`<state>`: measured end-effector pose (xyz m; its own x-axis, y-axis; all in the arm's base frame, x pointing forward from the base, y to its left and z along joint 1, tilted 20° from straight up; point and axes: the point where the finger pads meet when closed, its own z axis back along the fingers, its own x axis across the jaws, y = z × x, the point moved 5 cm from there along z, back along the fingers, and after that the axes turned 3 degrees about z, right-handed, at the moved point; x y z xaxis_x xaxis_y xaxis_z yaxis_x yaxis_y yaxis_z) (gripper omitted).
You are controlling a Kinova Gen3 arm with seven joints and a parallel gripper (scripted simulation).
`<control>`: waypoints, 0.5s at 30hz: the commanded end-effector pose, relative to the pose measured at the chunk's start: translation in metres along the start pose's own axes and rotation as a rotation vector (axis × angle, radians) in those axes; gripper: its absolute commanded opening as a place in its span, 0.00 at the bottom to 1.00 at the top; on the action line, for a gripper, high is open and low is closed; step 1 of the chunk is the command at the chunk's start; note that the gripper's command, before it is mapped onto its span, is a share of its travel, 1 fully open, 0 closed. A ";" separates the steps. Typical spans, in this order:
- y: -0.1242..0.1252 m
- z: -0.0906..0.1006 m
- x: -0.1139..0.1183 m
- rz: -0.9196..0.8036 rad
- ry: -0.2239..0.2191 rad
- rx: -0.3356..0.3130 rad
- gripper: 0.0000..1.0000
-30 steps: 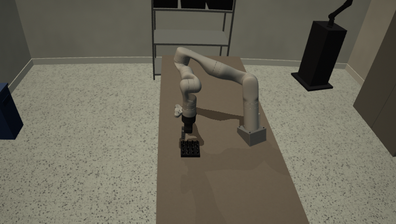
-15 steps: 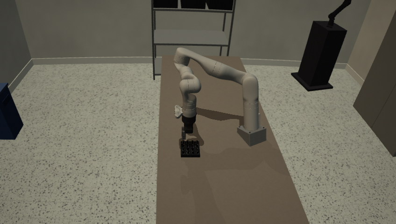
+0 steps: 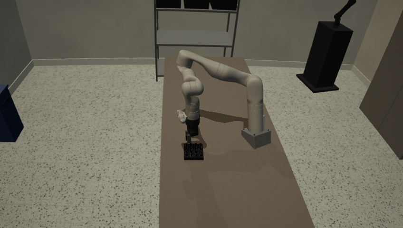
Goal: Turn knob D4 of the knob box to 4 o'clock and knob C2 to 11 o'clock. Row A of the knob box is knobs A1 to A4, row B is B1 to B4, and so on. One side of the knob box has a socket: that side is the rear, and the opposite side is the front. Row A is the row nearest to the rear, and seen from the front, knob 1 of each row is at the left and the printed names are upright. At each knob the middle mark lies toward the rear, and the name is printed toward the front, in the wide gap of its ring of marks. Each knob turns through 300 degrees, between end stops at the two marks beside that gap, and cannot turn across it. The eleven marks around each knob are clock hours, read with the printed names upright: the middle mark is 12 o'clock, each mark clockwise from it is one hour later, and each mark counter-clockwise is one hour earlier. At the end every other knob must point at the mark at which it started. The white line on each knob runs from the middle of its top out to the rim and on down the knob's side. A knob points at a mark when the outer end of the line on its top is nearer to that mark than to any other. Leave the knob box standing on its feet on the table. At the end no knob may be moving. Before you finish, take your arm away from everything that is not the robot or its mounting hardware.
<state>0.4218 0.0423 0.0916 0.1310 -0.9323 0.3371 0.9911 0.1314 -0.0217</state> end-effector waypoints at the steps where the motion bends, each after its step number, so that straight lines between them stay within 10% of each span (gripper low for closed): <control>1: -0.001 -0.002 -0.002 0.060 0.005 -0.011 0.46; 15: -0.008 -0.007 -0.014 0.529 0.027 -0.053 0.46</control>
<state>0.4137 0.0499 0.0824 0.5703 -0.7777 0.2645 0.8211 0.5305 -0.2105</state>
